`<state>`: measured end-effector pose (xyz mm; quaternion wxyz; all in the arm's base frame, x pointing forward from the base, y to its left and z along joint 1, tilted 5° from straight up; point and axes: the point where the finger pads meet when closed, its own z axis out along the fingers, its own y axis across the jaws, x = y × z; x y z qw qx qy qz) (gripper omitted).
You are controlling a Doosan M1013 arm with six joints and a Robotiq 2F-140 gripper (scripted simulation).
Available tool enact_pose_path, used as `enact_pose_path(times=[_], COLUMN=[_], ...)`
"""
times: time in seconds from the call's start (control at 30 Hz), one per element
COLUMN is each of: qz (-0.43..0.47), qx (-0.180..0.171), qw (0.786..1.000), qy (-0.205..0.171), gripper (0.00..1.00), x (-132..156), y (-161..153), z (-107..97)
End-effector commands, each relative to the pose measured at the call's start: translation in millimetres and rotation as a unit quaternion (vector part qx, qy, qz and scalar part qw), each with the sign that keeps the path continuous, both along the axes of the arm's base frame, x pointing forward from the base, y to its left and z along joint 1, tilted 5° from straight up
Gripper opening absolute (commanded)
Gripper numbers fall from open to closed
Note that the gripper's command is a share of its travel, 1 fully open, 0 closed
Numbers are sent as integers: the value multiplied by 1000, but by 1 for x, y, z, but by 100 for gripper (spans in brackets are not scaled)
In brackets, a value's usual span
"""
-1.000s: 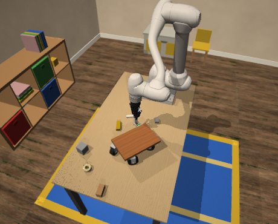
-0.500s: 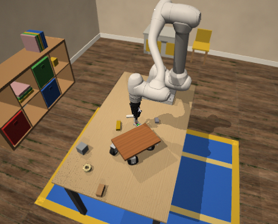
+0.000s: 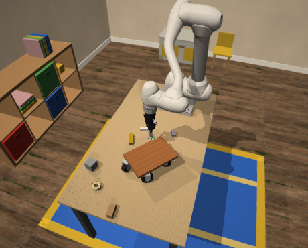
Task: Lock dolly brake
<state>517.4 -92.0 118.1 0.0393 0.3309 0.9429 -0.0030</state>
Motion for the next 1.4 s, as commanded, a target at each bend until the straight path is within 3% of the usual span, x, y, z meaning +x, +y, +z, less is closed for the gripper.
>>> enact_pose_path(times=[0.0,1.37], qz=[0,0], qx=[0,0], qw=[1000,1000], qy=[0,0], gripper=[0,0], x=[0,1], y=[0,0], z=[0,-11])
